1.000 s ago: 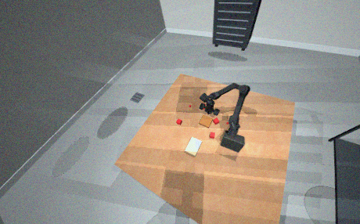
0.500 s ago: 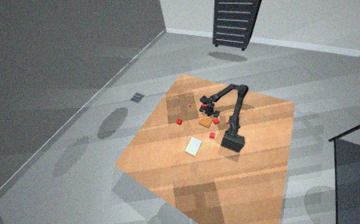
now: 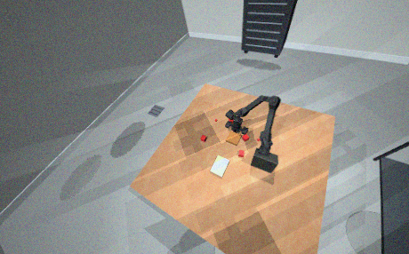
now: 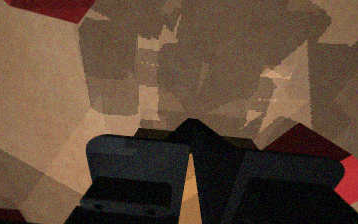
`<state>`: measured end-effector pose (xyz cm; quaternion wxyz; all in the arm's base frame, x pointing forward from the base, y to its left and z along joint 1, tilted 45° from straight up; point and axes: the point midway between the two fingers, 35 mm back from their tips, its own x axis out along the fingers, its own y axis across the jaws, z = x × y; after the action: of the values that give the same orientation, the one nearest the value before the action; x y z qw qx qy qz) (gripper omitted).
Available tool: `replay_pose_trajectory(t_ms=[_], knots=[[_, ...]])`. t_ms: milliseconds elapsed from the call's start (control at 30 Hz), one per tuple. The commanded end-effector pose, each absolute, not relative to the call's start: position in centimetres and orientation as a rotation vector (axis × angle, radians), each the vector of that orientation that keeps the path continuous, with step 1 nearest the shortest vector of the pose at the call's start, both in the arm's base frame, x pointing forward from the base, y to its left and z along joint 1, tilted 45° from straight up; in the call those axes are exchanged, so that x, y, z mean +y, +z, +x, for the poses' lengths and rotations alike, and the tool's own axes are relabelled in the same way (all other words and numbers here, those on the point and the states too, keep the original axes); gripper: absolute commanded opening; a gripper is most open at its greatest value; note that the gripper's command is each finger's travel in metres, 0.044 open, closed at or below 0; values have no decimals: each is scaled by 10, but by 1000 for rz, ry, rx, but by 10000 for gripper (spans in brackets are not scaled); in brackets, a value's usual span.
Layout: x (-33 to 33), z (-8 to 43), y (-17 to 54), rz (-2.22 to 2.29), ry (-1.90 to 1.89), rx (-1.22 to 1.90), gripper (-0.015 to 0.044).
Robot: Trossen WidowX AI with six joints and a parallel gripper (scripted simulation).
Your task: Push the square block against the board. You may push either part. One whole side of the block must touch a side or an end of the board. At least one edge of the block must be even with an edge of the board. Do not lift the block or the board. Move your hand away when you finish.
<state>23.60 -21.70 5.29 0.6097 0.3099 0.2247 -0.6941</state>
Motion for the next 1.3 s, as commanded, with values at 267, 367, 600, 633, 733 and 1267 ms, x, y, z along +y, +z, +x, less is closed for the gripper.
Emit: replay_pose_trajectory(t_ms=[267, 367, 600, 633, 733, 1267], knots=[[-207, 238, 38, 718, -1607, 534, 0], [-204, 239, 36, 719, -1607, 534, 0], [-199, 241, 30, 720, -1607, 535, 0], [-198, 241, 29, 720, -1607, 535, 0], [-195, 241, 26, 720, -1607, 536, 0], [-182, 244, 13, 720, -1608, 537, 0]])
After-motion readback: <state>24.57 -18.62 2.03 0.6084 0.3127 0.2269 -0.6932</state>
